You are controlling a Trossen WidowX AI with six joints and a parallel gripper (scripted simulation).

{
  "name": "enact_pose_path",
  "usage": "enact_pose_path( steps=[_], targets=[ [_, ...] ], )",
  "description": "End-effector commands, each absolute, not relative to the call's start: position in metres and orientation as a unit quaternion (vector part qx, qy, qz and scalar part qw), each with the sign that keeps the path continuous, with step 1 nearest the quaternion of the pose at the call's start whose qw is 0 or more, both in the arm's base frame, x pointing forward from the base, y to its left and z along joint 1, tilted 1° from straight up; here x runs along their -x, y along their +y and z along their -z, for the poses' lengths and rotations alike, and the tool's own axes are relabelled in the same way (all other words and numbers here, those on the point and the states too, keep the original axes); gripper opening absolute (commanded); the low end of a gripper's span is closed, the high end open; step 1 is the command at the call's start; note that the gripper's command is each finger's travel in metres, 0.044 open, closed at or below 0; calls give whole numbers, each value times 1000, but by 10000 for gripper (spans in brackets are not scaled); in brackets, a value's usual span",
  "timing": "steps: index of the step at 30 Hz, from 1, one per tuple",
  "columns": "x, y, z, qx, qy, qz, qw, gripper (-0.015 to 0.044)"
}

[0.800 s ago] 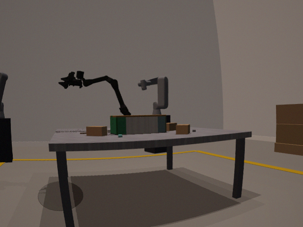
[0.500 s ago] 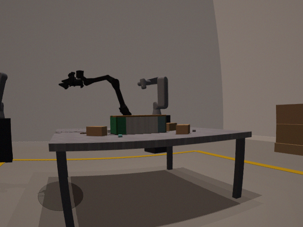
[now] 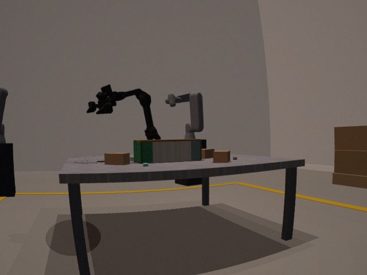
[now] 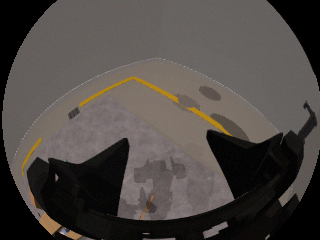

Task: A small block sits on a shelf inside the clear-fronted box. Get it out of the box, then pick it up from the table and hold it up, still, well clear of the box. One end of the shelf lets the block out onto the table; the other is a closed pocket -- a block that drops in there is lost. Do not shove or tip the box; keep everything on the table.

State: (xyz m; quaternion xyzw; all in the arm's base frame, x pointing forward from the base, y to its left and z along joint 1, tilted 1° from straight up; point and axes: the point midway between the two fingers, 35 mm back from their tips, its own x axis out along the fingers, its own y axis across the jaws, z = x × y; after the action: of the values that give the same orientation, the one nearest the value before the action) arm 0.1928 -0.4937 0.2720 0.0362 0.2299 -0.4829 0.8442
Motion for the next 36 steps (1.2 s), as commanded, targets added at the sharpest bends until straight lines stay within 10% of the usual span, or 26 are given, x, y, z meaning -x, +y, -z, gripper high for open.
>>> enact_pose_path(
  steps=[1, 15, 28, 36],
  targets=[
    [-244, -448, -244, 0, 316, 412, 855, 400],
    [-342, -240, -170, 226, 558, 71, 795, 400],
    [-290, -49, -139, 525, 613, -334, 488, 400],
    [-278, -35, -139, 552, 603, -372, 439, 400]
  ],
)
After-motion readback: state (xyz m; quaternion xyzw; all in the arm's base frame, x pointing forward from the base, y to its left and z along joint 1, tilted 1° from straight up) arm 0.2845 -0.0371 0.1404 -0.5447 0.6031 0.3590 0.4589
